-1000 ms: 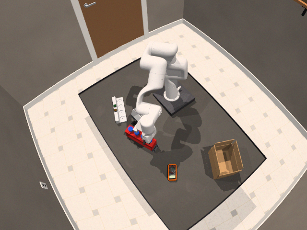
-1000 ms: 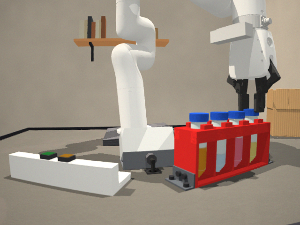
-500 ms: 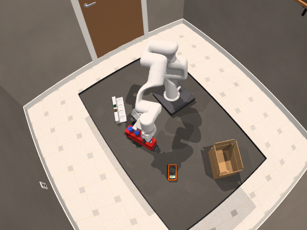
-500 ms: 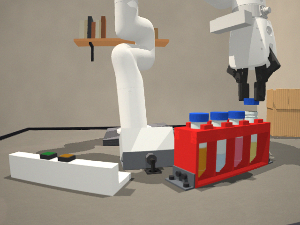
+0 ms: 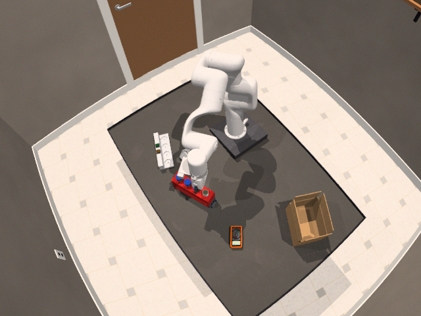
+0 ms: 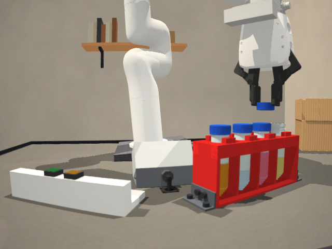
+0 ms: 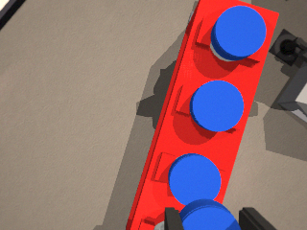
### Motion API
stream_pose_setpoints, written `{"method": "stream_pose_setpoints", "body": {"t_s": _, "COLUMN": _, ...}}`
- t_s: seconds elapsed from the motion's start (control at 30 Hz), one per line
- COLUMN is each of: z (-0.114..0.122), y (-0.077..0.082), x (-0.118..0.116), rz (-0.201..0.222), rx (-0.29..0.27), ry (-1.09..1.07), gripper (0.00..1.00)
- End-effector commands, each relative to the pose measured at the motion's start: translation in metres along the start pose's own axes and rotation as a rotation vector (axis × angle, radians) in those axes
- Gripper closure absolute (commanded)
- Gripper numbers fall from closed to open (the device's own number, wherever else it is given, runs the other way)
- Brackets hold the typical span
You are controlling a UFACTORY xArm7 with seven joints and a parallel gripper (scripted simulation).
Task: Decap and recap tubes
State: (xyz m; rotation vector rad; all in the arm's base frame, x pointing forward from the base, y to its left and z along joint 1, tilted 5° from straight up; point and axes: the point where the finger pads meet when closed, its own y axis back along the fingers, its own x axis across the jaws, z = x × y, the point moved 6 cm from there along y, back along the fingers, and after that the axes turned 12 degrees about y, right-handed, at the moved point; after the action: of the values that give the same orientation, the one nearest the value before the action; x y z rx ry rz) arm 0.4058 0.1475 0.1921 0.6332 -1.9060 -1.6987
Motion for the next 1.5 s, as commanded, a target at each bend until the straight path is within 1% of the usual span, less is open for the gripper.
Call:
{"method": "stream_pose_setpoints", "body": {"t_s": 0.0, "z": -0.022, "y": 0.002, "x": 0.017, "rz": -0.018, "rx": -0.018, "ry": 0.278, "gripper": 1.00}}
{"method": "stream_pose_setpoints", "body": {"t_s": 0.13, "z": -0.034, "y": 0.002, "x": 0.028, "rz": -0.019, "rx": -0.016, "ry": 0.439, "gripper": 1.00}}
{"method": "stream_pose_setpoints", "body": {"t_s": 0.2, "z": -0.046, "y": 0.001, "x": 0.040, "rz": -0.021, "rx": -0.018, "ry": 0.496, "gripper": 1.00}}
{"method": "stream_pose_setpoints", "body": {"t_s": 0.3, "z": -0.050, "y": 0.001, "x": 0.043, "rz": -0.020, "rx": -0.018, "ry": 0.496, "gripper": 1.00}}
{"method": "stream_pose_setpoints", "body": {"t_s": 0.4, "z": -0.069, "y": 0.000, "x": 0.060, "rz": -0.020, "rx": -0.018, "ry": 0.496, "gripper": 1.00}}
{"method": "stream_pose_setpoints", "body": {"t_s": 0.8, "z": -0.123, "y": -0.002, "x": 0.109, "rz": -0.020, "rx": -0.017, "ry": 0.496, "gripper": 1.00}}
{"method": "stream_pose_setpoints", "body": {"t_s": 0.87, "z": -0.123, "y": -0.002, "x": 0.109, "rz": -0.020, "rx": -0.017, "ry": 0.496, "gripper": 1.00}}
{"method": "stream_pose_setpoints", "body": {"t_s": 0.97, "z": -0.142, "y": -0.002, "x": 0.126, "rz": -0.019, "rx": -0.017, "ry": 0.496, "gripper": 1.00}}
{"method": "stream_pose_setpoints", "body": {"t_s": 1.37, "z": -0.198, "y": -0.004, "x": 0.177, "rz": -0.019, "rx": -0.017, "ry": 0.496, "gripper": 1.00}}
{"method": "stream_pose_setpoints", "body": {"t_s": 1.43, "z": -0.198, "y": -0.004, "x": 0.177, "rz": -0.019, "rx": -0.017, "ry": 0.496, "gripper": 1.00}}
{"method": "stream_pose_setpoints", "body": {"t_s": 1.47, "z": -0.204, "y": -0.004, "x": 0.182, "rz": -0.019, "rx": -0.017, "ry": 0.496, "gripper": 1.00}}
